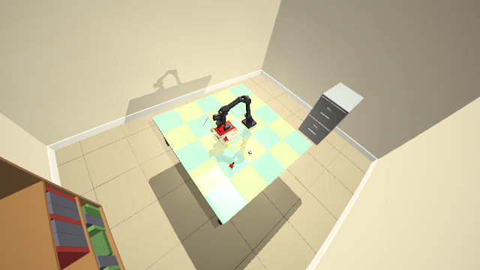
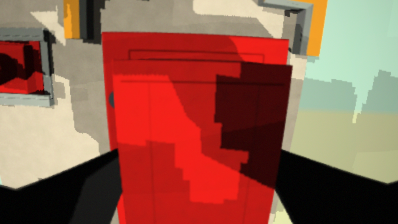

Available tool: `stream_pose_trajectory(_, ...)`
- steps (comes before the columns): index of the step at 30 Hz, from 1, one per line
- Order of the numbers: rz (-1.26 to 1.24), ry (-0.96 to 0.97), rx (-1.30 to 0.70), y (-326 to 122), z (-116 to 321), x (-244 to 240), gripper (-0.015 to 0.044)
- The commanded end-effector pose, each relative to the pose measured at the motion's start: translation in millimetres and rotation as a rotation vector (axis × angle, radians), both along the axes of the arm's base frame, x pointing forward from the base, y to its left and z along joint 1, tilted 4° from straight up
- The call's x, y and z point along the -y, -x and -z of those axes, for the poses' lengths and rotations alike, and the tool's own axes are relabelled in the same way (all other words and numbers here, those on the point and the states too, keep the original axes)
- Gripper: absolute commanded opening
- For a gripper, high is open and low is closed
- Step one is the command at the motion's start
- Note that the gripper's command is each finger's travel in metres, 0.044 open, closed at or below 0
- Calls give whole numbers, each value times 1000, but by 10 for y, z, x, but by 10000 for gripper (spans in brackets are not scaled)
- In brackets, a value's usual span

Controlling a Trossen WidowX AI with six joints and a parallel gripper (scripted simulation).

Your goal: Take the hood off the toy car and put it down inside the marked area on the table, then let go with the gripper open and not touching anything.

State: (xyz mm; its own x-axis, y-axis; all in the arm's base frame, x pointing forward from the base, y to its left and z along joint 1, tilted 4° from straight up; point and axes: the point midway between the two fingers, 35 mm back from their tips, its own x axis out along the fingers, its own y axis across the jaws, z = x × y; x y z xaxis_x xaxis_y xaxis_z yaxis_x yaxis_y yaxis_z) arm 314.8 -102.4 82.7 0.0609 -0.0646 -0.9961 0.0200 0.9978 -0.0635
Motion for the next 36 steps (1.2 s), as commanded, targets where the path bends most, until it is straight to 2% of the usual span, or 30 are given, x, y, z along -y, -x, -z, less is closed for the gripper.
stream_pose_trajectory(1,2,3,8,-18,-59,2,0)
stream_pose_trajectory(13,2,2,8,-11,-153,-4,0)
stream_pose_trajectory(25,2,2,8,18,-551,-29,0)
stream_pose_trajectory(36,-3,-2,5,-50,-470,-264,0)
